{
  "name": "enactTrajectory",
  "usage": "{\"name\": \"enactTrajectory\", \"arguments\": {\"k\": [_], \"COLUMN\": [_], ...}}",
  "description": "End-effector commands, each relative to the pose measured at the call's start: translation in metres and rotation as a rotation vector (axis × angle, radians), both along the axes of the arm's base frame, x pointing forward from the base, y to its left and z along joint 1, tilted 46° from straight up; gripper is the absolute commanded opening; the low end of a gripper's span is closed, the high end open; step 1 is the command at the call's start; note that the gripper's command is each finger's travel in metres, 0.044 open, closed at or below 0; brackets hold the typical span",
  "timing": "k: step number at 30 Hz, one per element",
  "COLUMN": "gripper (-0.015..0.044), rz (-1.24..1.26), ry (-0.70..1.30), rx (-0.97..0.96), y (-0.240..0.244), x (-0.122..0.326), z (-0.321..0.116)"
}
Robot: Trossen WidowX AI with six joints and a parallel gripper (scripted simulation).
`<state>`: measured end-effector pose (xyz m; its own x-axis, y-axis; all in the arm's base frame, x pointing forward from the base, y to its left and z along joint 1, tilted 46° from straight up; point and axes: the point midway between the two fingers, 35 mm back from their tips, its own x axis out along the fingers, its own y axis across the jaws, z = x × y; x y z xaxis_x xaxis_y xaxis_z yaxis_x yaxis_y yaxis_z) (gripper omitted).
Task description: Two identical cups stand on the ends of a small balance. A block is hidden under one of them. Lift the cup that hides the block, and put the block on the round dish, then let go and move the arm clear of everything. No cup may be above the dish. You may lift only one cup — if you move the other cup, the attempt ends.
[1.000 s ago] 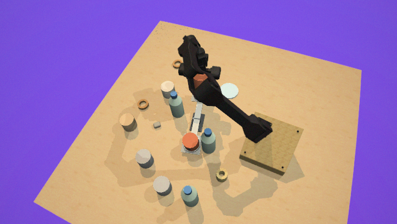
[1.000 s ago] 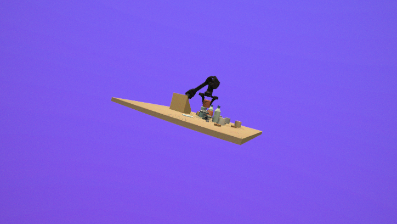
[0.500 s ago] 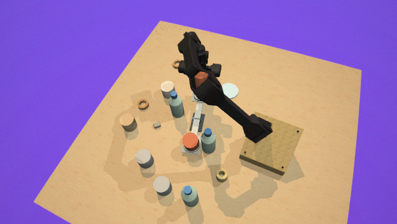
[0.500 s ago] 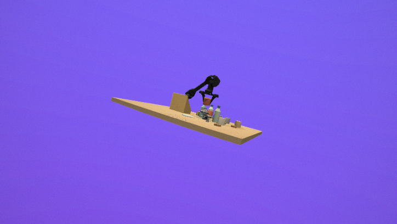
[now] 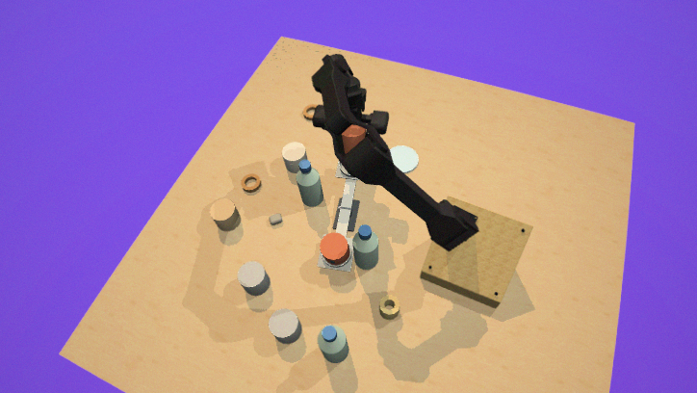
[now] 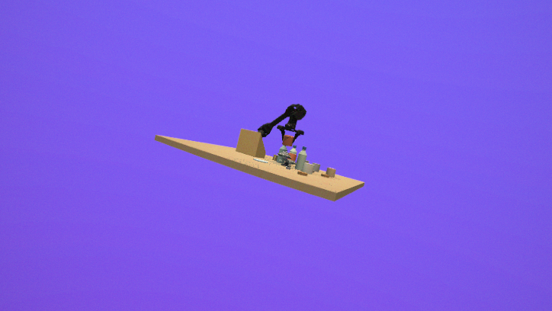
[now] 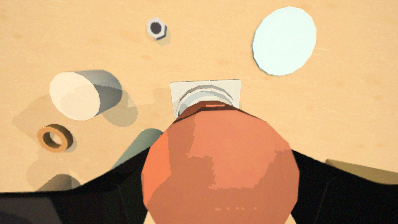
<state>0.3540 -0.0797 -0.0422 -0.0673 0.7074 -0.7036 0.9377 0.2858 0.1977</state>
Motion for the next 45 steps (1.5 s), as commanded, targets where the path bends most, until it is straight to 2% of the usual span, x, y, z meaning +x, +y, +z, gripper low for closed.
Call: {"name": "enactTrajectory", "arguments": {"k": [1,42,45], "gripper": [0.0,0.0,0.0], "rz": [-0.002,-0.002,-0.003], "ry": [0.0,0.0,-0.001], "rx": [0.0,0.0,-0.006], "y": [0.0,0.0,-0.01], "x": [0.0,0.0,-0.008], "z": [0.0,0.0,-0.012]}}
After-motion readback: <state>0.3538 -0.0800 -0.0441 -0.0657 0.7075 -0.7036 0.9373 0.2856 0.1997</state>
